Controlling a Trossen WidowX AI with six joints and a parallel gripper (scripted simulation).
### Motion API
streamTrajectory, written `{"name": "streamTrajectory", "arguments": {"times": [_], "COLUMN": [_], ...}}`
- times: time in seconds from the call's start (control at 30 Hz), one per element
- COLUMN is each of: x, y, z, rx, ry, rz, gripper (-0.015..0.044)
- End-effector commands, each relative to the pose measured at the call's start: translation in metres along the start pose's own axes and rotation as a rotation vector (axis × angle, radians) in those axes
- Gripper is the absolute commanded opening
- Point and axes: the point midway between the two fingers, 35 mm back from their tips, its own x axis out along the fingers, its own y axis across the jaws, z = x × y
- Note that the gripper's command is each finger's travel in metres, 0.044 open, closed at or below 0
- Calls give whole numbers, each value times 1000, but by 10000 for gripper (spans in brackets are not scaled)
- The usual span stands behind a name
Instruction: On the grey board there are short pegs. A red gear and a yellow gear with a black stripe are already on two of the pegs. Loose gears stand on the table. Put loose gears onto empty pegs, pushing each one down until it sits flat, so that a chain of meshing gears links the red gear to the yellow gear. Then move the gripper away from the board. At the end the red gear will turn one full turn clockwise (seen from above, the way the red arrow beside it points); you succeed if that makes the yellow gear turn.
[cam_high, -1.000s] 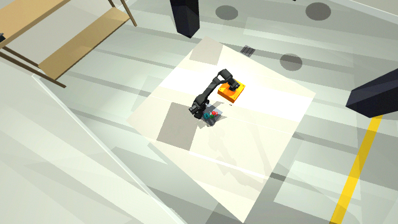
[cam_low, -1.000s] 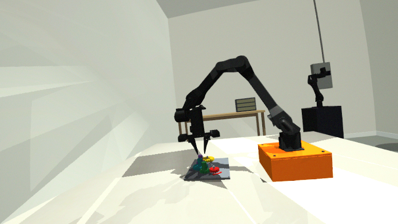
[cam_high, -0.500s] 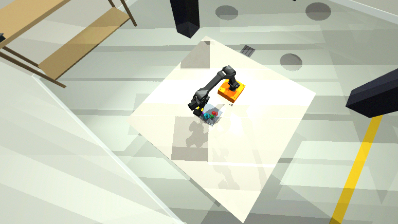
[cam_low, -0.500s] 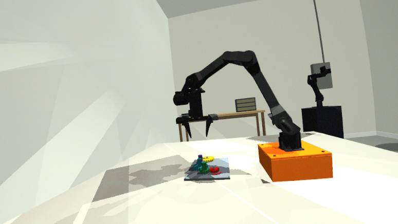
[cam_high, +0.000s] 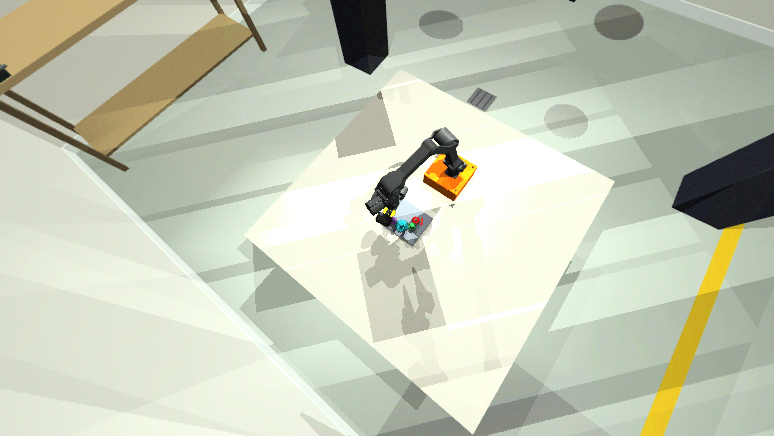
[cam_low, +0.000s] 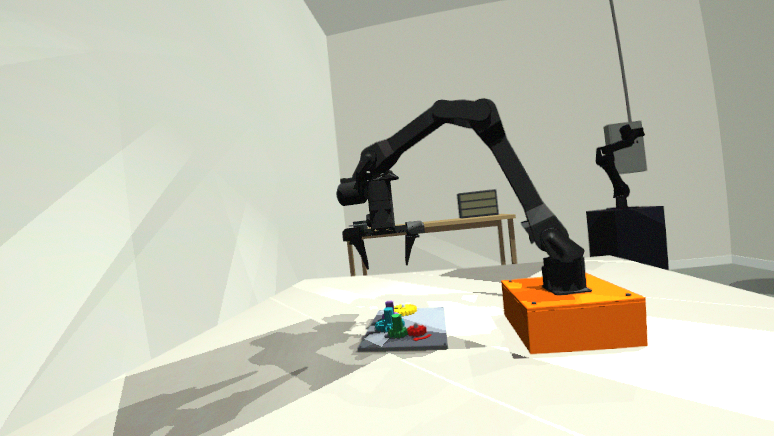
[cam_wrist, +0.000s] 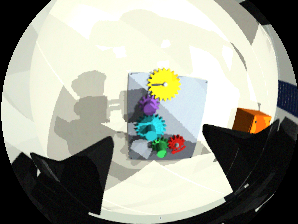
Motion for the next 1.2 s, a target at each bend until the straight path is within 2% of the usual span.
{"name": "streamTrajectory", "arguments": {"times": [0.0,0.93,1.0,1.17], "x": [-1,-1,-2,-10], "y": [0,0,4,18], "z": [0,0,-11,-93], "rx": [0,0,0,0], "ry": [0,0,1,10], "rz": [1,1,1,2], "gripper": [440,440,440,440]}}
